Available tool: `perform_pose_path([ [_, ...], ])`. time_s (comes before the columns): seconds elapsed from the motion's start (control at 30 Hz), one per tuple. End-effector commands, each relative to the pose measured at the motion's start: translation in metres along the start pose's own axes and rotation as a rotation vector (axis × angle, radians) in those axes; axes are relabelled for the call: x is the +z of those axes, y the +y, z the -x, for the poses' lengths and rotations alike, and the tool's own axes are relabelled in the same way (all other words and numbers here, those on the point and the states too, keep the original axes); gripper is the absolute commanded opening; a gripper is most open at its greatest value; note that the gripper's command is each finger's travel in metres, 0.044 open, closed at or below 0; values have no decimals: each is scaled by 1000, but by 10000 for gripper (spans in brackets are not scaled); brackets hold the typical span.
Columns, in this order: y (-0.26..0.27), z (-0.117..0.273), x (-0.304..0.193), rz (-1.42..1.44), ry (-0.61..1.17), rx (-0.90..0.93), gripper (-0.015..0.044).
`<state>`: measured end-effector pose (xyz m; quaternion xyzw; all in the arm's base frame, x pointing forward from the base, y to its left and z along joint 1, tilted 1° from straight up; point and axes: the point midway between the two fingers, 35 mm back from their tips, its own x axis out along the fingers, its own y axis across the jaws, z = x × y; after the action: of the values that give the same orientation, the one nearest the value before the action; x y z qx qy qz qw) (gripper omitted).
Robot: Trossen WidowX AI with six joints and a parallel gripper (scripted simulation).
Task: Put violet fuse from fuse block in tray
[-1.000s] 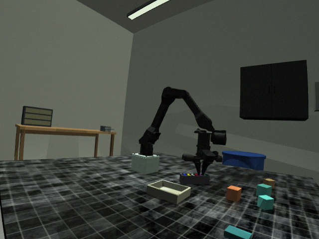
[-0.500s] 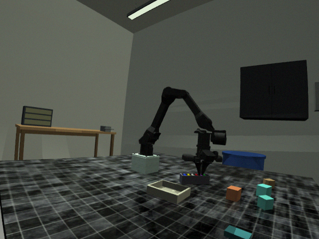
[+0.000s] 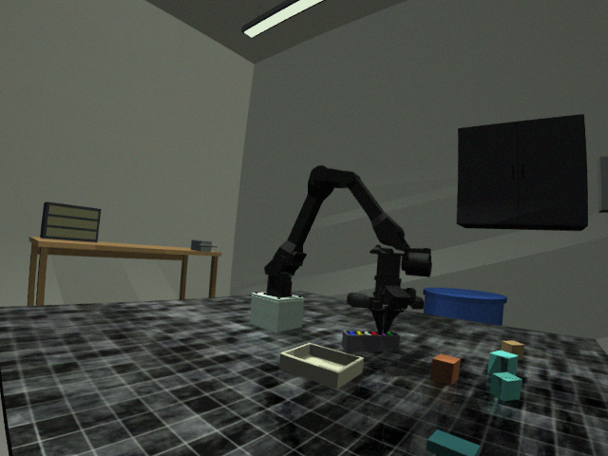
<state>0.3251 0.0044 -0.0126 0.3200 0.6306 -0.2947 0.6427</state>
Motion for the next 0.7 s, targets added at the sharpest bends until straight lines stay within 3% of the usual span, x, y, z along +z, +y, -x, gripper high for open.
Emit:
perform_pose_path([
  [0.0, 0, 3, 0, 0, -1, 1, 0],
  [0.67, 1, 13, 1, 1, -1, 0, 0],
])
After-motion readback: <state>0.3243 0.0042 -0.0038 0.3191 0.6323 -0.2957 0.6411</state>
